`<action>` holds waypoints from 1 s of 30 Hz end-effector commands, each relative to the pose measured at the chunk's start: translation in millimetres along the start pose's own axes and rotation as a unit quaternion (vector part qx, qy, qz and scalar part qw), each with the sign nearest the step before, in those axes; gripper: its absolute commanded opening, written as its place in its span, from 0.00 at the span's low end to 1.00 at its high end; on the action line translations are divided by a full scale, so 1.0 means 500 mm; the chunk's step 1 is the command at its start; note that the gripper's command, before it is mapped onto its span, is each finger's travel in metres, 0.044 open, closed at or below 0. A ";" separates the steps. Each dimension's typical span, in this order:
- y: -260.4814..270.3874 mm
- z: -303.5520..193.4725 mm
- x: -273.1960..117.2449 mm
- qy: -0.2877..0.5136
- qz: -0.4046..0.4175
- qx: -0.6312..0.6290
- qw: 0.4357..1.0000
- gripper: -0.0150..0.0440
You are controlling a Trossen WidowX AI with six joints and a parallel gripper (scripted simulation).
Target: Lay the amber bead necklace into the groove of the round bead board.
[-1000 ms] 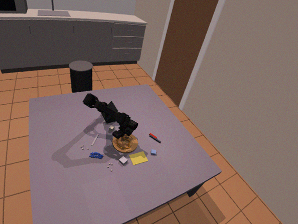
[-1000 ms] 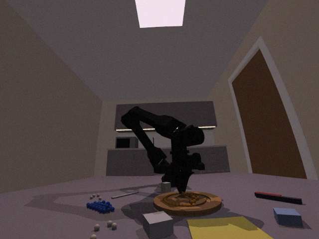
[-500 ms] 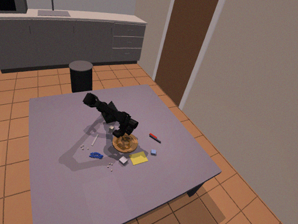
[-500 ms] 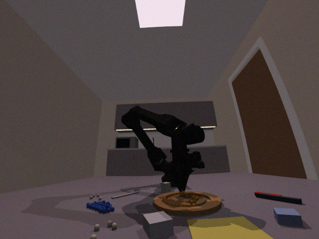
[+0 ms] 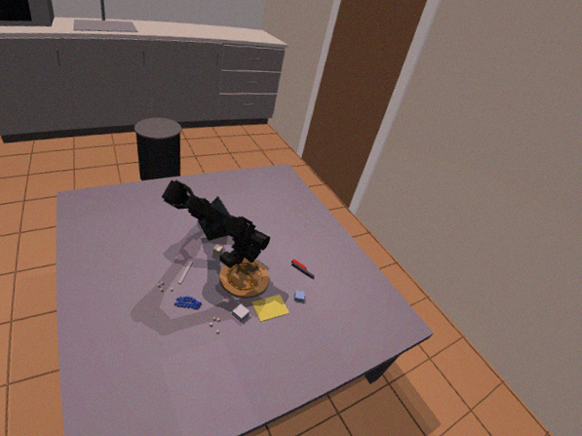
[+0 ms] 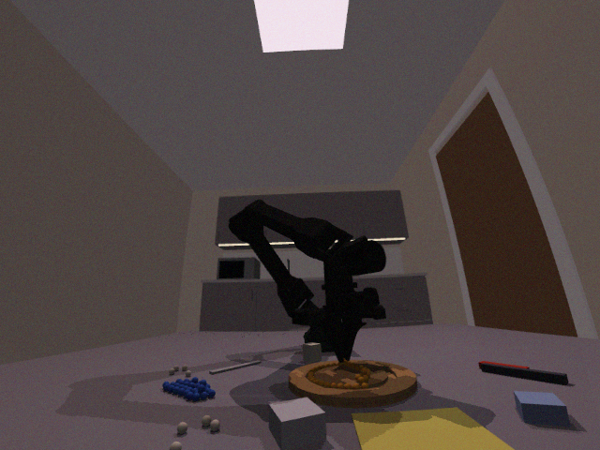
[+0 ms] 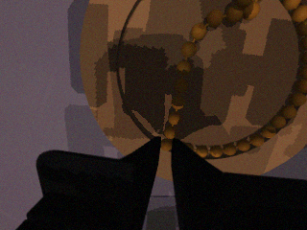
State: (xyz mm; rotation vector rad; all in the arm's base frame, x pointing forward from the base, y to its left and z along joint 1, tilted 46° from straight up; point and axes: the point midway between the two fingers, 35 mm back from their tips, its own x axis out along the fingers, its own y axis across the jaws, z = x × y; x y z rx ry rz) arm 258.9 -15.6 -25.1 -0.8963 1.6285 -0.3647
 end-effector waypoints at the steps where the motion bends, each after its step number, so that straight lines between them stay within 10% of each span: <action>1: 0.000 0.000 0.000 0.000 0.000 0.000 1.000 0.30; 17: 0.000 -0.002 -0.003 0.002 -0.001 -0.004 1.000 1.00; 30: 0.001 -0.002 -0.010 0.002 -0.001 -0.004 1.000 1.00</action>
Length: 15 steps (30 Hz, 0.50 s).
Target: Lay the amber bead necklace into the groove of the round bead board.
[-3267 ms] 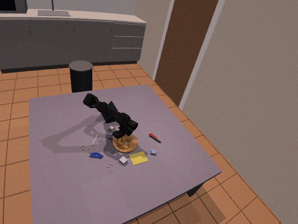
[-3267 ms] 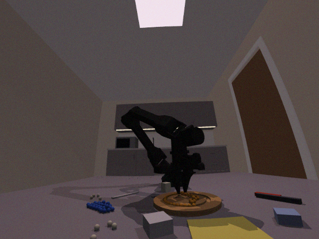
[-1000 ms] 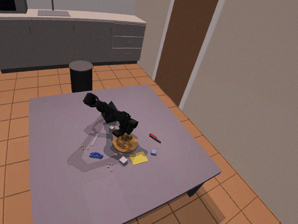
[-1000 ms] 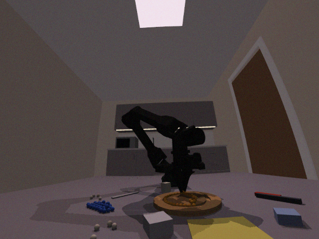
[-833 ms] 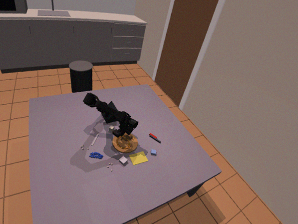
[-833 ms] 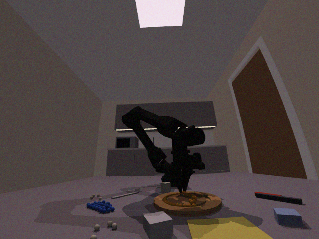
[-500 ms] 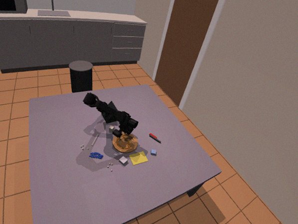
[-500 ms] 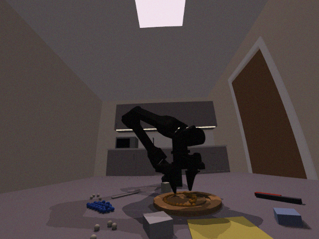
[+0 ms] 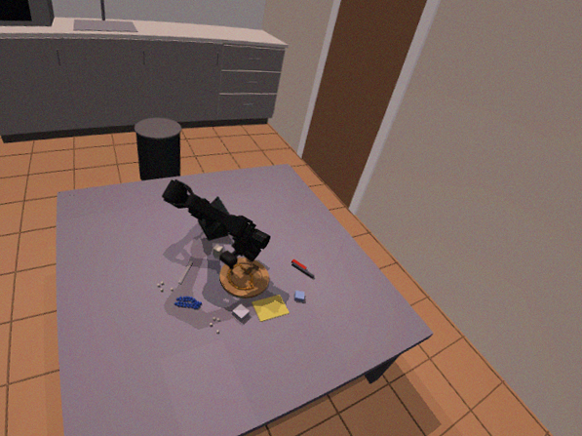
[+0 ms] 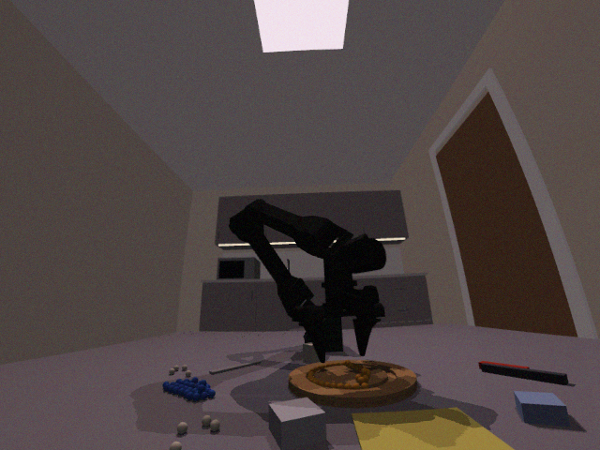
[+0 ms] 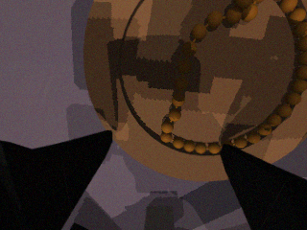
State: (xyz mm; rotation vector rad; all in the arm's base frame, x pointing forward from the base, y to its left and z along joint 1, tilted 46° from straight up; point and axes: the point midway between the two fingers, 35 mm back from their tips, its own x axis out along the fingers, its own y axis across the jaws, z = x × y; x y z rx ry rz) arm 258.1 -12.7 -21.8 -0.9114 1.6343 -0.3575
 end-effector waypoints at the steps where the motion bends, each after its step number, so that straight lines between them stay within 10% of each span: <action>1: 0.001 0.000 -0.001 0.000 0.002 0.003 1.000 1.00; 9: 0.001 0.000 -0.001 0.000 0.002 0.003 1.000 1.00; 15: 0.001 0.021 -0.056 0.000 0.002 0.079 0.997 0.73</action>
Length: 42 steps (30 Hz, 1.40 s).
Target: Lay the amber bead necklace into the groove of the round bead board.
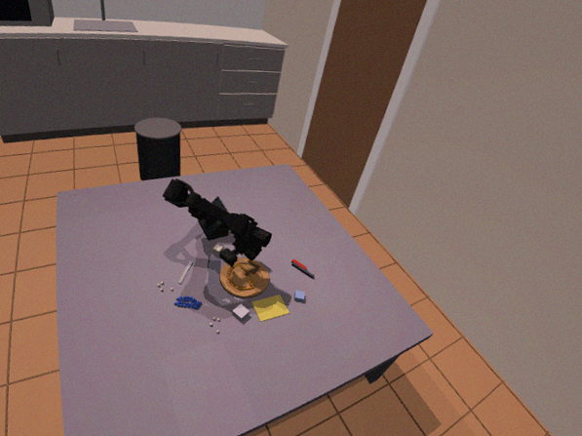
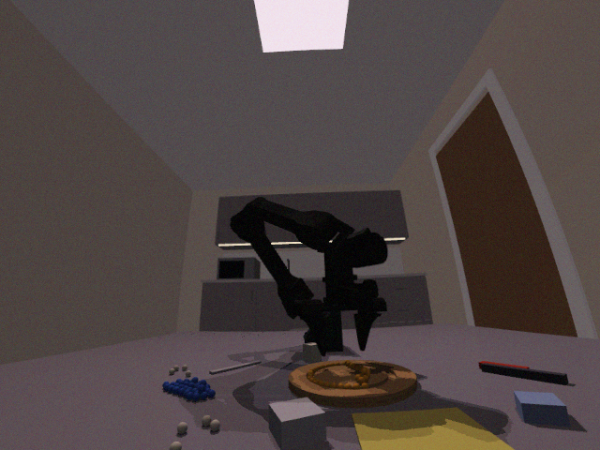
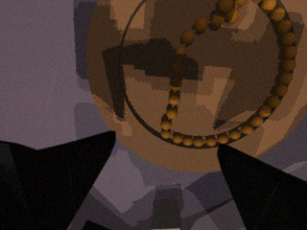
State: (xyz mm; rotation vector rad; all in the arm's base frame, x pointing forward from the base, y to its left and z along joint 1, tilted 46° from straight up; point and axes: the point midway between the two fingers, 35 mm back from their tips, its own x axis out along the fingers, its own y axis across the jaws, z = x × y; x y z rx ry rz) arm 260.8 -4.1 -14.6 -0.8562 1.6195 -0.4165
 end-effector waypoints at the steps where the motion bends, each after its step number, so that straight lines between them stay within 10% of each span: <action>1: 0.002 0.018 -0.040 -0.004 0.002 0.052 0.999 0.69; 7: 0.003 0.018 -0.042 -0.004 0.002 0.055 0.998 0.46; 42: 0.002 0.021 0.033 -0.005 0.004 0.060 0.998 0.41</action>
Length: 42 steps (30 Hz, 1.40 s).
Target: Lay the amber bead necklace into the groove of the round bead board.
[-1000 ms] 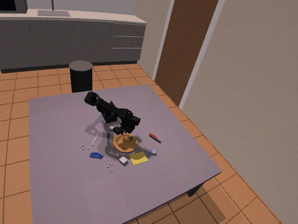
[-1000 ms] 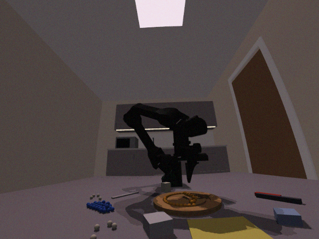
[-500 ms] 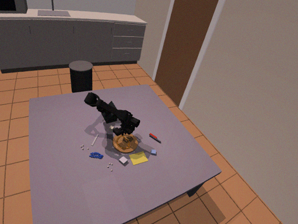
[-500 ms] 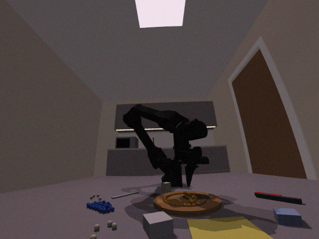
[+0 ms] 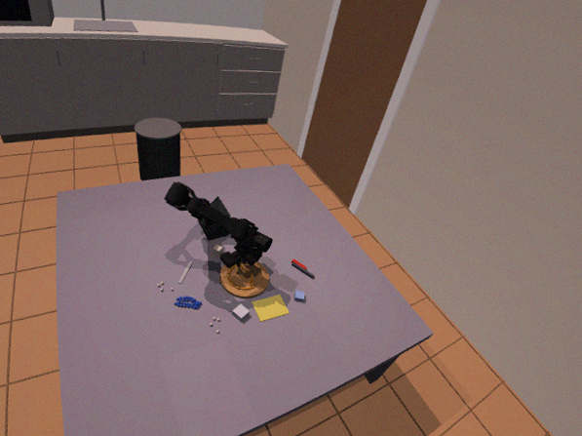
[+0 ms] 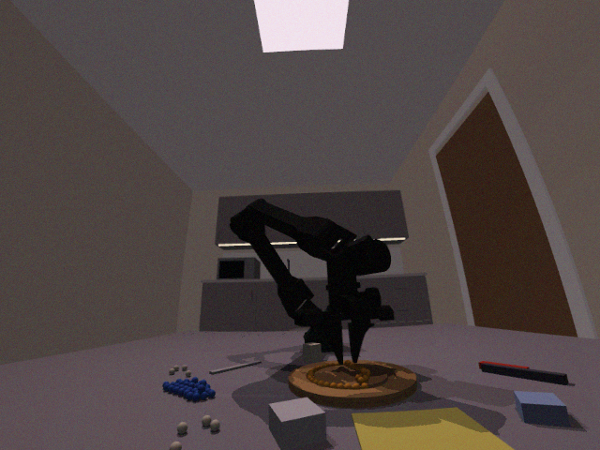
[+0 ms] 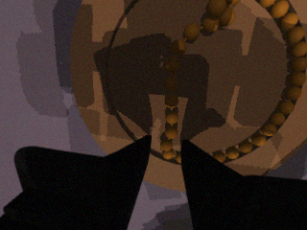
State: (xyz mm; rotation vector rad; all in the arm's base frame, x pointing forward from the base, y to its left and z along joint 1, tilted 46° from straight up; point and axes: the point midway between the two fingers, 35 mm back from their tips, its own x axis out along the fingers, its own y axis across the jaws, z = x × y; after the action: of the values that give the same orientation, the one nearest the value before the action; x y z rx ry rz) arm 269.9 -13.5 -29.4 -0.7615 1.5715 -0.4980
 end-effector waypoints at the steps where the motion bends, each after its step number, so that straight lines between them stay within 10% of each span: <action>1: 0.000 0.000 -0.001 0.000 0.000 0.000 1.000 0.37; 4: 0.000 0.000 -0.001 0.000 0.000 0.000 1.000 0.25; 42: 0.000 0.000 -0.001 0.000 0.000 0.000 1.000 0.25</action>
State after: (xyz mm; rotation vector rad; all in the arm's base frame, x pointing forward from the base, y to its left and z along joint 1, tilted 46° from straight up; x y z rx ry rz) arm 269.9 -13.4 -29.4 -0.7618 1.5715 -0.4977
